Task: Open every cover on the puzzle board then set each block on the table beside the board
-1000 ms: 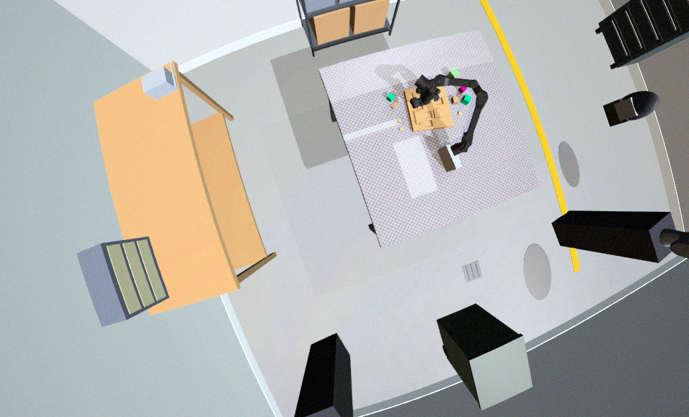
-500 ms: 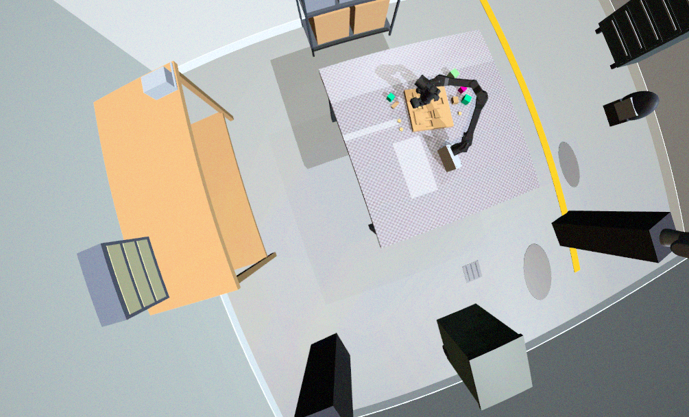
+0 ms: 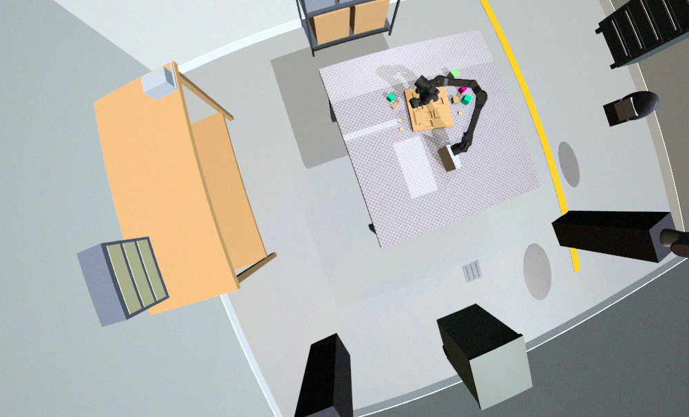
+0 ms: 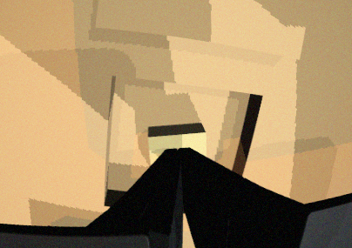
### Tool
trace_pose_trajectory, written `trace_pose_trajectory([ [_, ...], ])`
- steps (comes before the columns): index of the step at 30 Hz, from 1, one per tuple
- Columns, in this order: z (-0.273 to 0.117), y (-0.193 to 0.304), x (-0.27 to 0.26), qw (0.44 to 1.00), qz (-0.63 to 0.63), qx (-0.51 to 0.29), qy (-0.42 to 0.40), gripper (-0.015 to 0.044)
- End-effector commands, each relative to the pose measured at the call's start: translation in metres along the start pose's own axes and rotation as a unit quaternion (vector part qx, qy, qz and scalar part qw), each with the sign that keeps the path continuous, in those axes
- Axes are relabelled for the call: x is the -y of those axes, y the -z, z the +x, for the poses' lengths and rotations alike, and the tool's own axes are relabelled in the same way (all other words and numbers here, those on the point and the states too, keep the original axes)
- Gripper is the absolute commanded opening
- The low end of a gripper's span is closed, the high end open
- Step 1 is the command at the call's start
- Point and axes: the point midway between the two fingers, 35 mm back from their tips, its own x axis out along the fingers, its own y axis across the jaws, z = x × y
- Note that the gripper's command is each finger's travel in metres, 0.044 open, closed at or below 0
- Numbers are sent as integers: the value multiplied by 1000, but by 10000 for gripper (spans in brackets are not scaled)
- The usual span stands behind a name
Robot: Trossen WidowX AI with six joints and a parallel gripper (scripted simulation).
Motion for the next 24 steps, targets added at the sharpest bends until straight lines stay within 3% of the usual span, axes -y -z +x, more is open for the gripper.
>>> trace_pose_trajectory([
  [1, 1, 1, 0, 1000, -4, 0, 1, 0],
  [24, 3, 0, 0, 1000, -4, 0, 1, 0],
])
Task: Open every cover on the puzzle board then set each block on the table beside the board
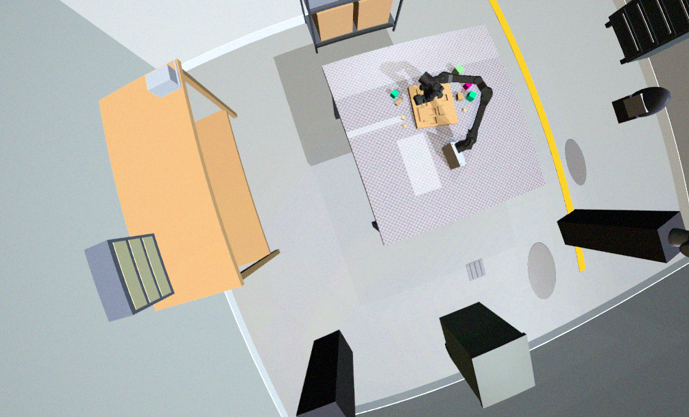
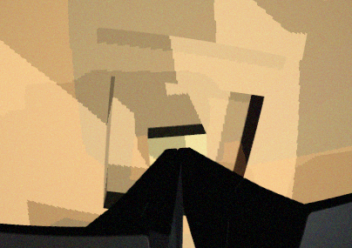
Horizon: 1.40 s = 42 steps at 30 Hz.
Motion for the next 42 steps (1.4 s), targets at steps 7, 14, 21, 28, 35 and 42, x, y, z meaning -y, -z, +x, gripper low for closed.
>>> trace_pose_trajectory([
  [7, 4, -3, 0, 1000, -4, 0, 1, 0],
  [14, 4, -3, 0, 1000, -4, 0, 1, 0],
  [21, 4, -3, 0, 1000, -4, 0, 1, 0],
  [28, 4, -2, 0, 1000, -4, 0, 1, 0],
  [35, -4, -1, 0, 1000, -3, 0, 1, 0],
  [42, -11, 1, 0, 1000, -6, 0, 0, 0],
])
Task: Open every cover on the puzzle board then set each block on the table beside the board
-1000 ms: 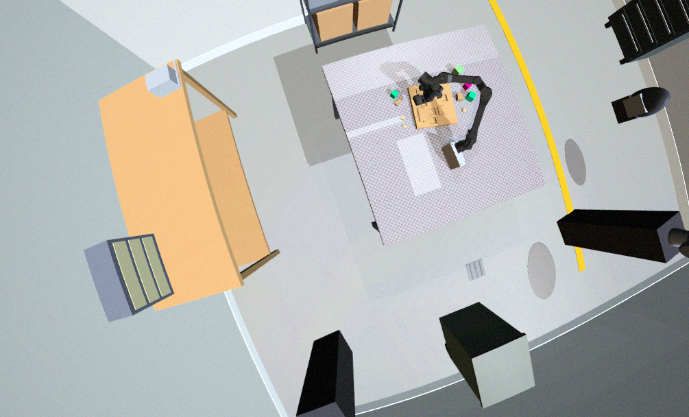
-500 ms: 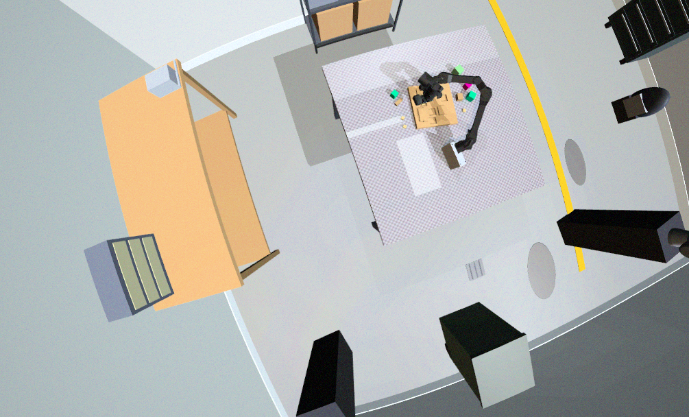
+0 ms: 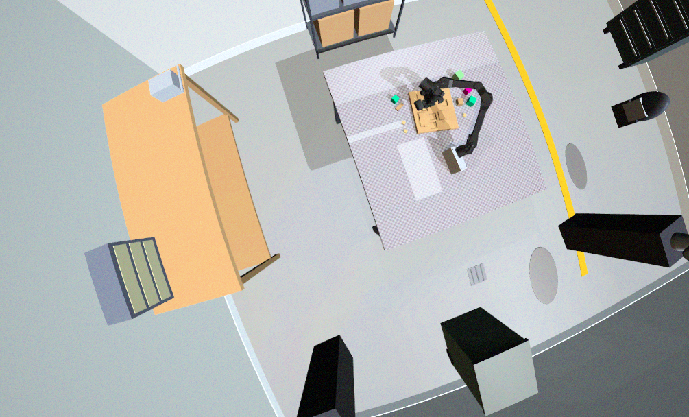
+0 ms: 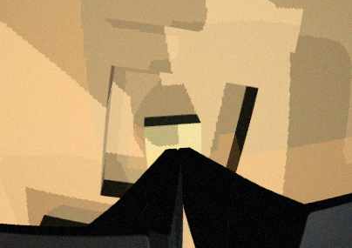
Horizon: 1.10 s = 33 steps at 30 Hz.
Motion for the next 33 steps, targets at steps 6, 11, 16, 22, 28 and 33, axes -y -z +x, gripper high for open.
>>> trace_pose_trajectory([
  [6, -6, -1, -1, 1000, 3, 3, -3, 0],
  [11, -6, -1, -1, 1000, 3, 3, -3, 0],
  [16, -6, -1, -1, 1000, 3, 3, -3, 0],
  [22, -6, -1, -1, 1000, 3, 3, -3, 0],
  [28, -6, -1, -1, 1000, 3, 3, -3, 0],
  [33, -3, 0, 0, 1000, 0, 3, -1, 0],
])
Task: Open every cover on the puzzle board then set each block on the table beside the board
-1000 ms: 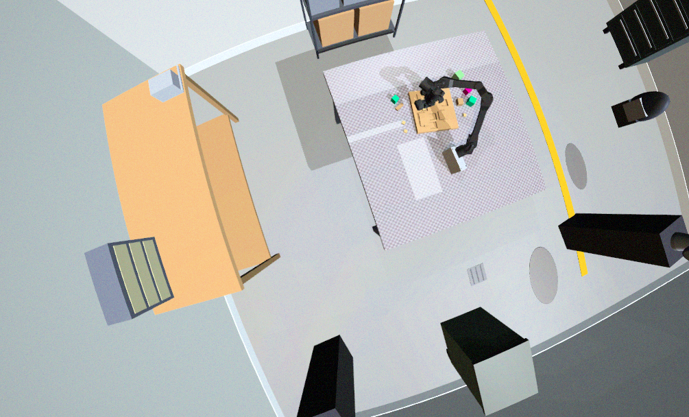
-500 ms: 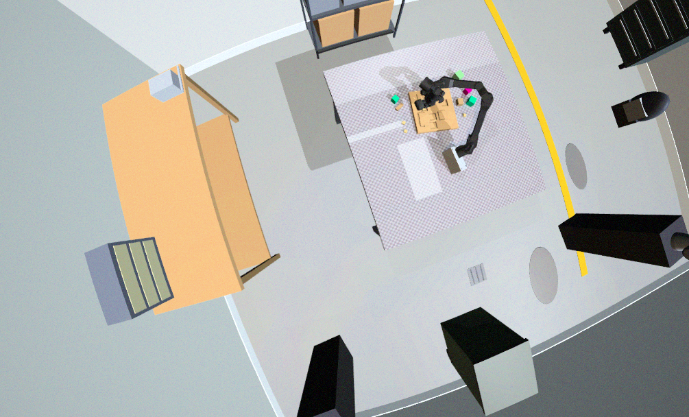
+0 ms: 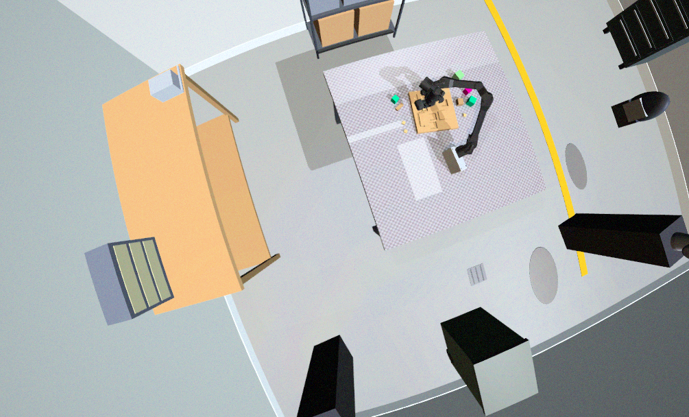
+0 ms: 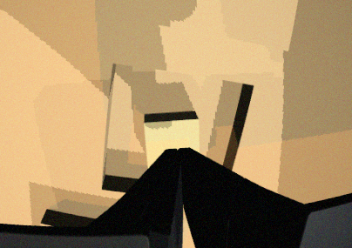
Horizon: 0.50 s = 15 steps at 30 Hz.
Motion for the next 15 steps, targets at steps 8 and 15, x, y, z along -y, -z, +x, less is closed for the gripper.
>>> trace_pose_trajectory([
  [8, 8, -2, -1, 1000, 4, 1, -3, 0],
  [15, 8, -2, -1, 1000, 4, 1, -3, 0],
])
